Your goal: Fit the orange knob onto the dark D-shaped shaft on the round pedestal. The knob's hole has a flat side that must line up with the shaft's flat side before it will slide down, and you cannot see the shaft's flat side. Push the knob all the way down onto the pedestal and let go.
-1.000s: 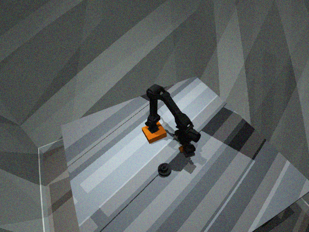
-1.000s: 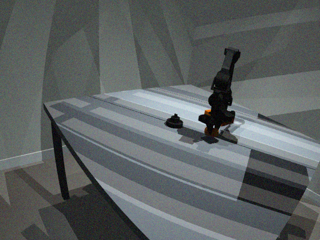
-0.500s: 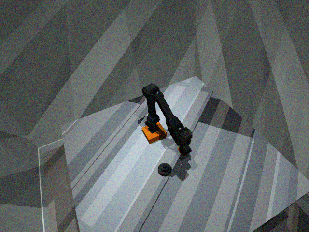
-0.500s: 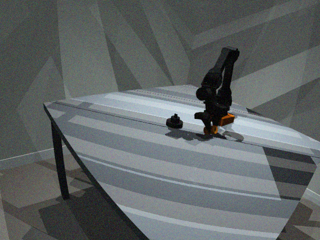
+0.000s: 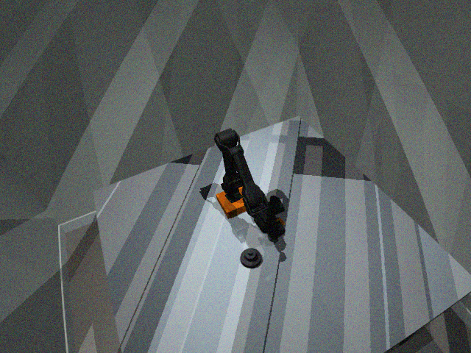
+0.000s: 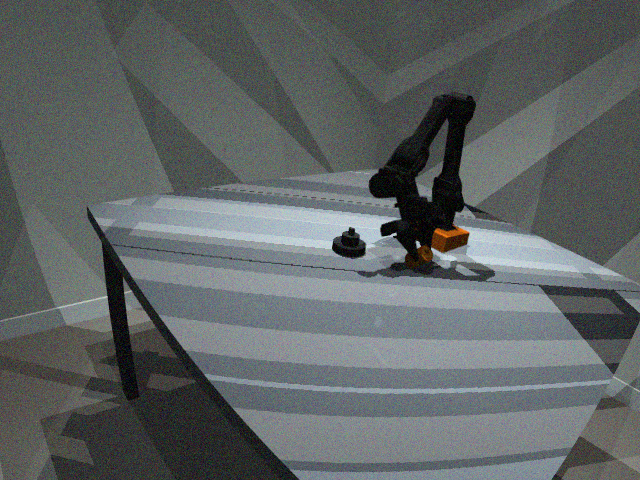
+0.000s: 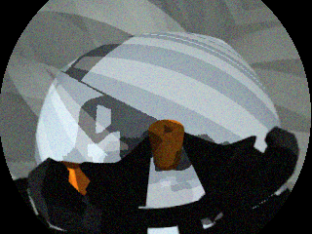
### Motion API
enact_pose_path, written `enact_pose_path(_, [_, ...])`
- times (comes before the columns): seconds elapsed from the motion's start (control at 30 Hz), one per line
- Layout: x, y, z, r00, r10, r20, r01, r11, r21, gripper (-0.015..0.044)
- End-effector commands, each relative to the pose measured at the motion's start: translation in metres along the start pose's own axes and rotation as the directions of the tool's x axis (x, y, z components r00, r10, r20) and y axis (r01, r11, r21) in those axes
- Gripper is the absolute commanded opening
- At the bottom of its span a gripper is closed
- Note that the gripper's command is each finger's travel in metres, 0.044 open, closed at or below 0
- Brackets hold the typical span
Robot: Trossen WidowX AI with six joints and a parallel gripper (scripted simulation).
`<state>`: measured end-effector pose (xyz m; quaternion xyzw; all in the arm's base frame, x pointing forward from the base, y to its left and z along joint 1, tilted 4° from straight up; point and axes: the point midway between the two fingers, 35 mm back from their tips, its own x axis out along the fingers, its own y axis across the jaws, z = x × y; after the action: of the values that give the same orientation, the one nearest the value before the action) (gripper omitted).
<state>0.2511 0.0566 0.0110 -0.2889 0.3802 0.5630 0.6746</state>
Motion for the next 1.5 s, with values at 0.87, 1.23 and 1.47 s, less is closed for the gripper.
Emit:
enact_pose_path(0.87, [-0.01, 0.0, -0.022, 0.938, -0.004, 0.346, 0.004, 1.0, 0.001, 0.026])
enact_pose_path(1.23, [-0.01, 0.0, -0.022, 0.938, -0.004, 0.346, 0.004, 1.0, 0.001, 0.026])
enact_pose_path(1.47, [-0.01, 0.0, -0.022, 0.938, -0.004, 0.346, 0.004, 1.0, 0.001, 0.026])
